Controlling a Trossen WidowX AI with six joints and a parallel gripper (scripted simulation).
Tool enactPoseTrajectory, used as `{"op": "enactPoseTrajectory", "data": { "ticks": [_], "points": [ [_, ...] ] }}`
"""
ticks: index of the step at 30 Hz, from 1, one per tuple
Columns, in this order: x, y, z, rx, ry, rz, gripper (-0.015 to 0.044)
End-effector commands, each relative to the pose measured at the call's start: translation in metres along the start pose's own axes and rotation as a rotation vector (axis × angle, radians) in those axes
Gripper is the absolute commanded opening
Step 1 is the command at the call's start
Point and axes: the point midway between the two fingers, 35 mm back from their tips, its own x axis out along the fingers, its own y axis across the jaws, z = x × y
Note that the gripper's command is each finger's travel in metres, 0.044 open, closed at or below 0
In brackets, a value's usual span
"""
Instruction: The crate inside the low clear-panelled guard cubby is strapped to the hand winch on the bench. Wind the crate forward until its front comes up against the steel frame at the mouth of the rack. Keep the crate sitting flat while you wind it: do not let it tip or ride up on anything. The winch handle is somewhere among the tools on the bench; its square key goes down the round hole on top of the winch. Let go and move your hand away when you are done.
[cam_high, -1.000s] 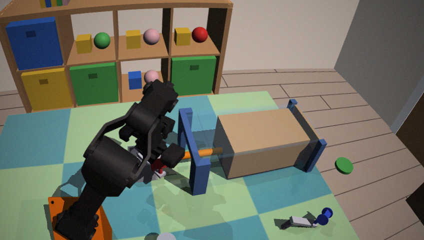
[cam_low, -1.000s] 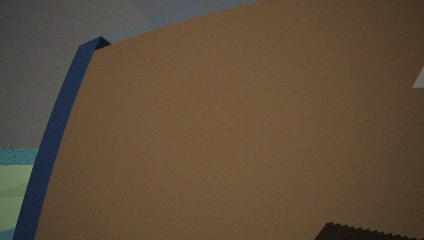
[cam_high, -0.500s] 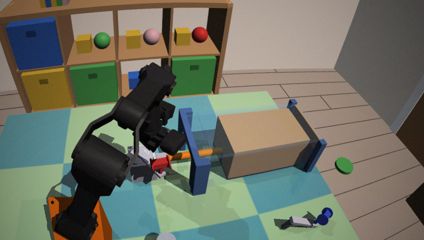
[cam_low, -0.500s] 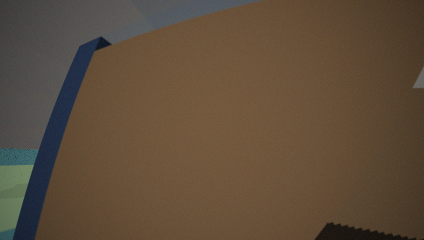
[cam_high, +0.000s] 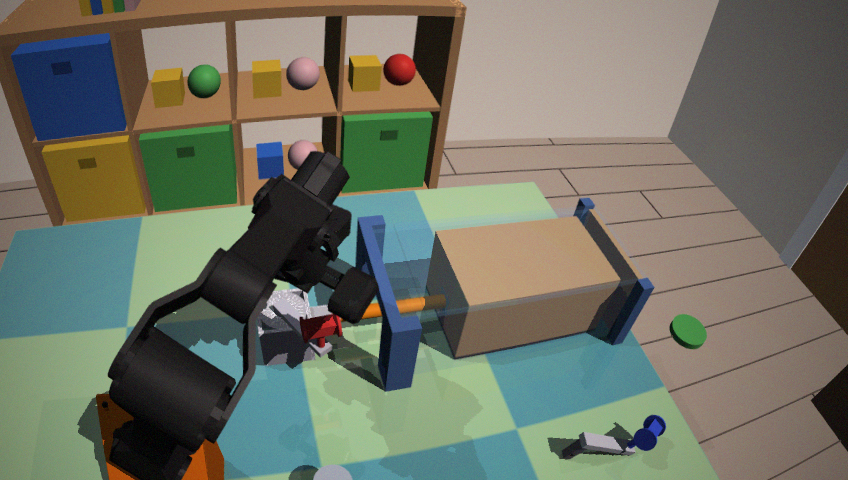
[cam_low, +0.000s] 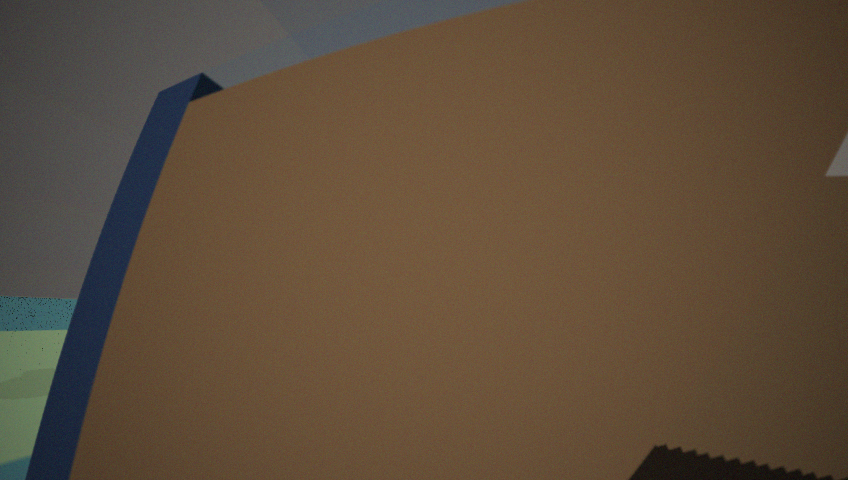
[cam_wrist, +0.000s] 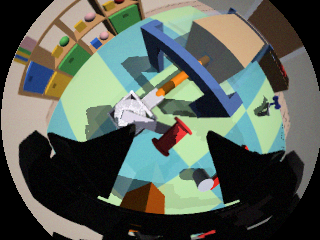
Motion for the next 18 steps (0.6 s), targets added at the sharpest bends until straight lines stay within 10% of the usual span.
{"op": "enactPoseTrajectory", "data": {
  "ticks": [1, 18],
  "points": [
    [-0.001, -0.002, 0.001, -0.001, -0.024, -0.006, 0.0440],
    [0.023, -0.003, -0.007, -0.001, -0.025, -0.006, 0.0440]
  ]
}}
